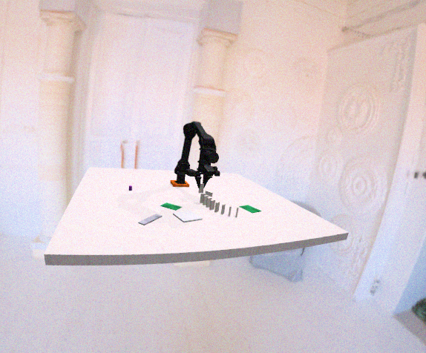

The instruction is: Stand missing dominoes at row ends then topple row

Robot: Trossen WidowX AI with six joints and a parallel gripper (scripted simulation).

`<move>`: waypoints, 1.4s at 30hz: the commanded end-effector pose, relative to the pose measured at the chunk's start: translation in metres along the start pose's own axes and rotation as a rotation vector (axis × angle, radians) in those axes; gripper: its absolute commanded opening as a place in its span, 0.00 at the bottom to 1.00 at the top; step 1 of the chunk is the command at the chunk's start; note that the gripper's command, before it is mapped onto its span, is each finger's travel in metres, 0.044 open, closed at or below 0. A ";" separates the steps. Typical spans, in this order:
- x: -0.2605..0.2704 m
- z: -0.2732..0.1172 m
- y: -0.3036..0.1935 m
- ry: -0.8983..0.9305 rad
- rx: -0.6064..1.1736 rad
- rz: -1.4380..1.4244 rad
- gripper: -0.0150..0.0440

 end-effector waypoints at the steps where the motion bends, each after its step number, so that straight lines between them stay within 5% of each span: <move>1: 0.000 0.020 -0.003 0.001 0.000 0.006 0.44; 19: 0.000 0.043 -0.007 0.001 0.001 0.006 0.44; 32: 0.000 0.043 -0.007 0.001 0.001 0.006 1.00; 36: 0.000 0.034 -0.005 0.001 0.001 0.006 1.00; 42: 0.000 -0.050 -0.001 0.001 0.001 0.002 1.00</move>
Point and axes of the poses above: the point midway between the two fingers, 35 mm back from their tips, its own z axis out along the fingers, its own x axis across the jaws, y = z × x, the point moved 5 cm from there along -z, back along the fingers, and after that the axes turned 1 degree about z, right-handed, at the moved point
